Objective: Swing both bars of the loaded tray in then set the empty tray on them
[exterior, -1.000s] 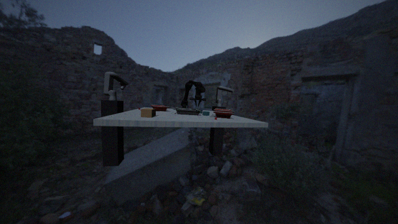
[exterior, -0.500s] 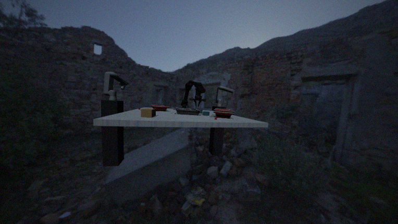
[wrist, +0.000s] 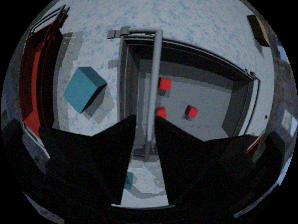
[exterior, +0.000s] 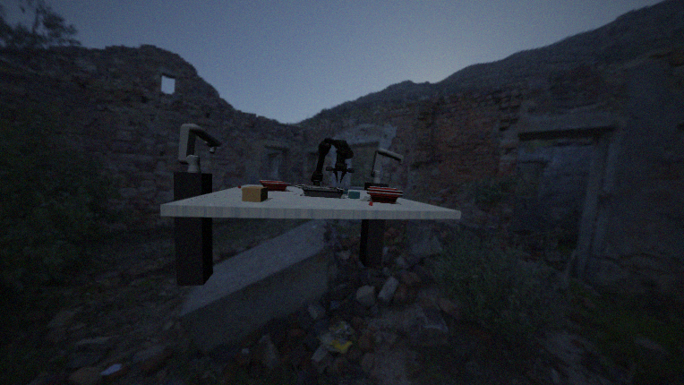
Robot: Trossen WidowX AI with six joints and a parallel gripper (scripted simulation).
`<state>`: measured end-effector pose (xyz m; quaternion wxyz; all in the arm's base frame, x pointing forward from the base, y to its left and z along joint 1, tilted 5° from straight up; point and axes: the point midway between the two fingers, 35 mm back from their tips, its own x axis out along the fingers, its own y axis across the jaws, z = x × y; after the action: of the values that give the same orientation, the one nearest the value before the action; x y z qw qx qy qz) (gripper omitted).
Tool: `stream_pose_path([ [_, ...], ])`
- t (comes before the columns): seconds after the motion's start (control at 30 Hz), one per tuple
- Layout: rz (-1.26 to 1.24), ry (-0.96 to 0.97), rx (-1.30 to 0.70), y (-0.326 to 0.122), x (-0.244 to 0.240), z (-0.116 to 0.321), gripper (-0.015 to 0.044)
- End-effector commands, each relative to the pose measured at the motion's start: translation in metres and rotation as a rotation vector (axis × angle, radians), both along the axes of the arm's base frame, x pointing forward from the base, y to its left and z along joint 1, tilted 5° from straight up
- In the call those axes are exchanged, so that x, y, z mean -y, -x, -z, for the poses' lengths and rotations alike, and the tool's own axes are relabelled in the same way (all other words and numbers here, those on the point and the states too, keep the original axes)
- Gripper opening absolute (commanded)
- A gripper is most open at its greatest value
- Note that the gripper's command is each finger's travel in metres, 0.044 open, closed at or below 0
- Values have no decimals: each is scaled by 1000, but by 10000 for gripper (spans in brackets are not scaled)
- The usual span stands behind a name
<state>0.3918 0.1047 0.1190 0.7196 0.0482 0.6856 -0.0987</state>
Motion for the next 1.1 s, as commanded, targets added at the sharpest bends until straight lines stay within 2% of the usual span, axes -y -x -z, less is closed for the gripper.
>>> stream_pose_path([
  [0.0, -3, -7, 27, -1, -3, -30, 86],
  [0.13, -9, -13, 48, 5, -4, -70, 86],
  [0.17, -8, -7, 25, 0, -1, -44, 86],
  [0.2, -8, -7, 24, -1, 9, -44, 86],
  [0.43, -1, 6, 15, 4, 137, -32, 86],
  [0.67, 5, 19, 4, 50, 251, -19, 86],
  [1.07, 6, 21, 2, 56, 261, -8, 86],
])
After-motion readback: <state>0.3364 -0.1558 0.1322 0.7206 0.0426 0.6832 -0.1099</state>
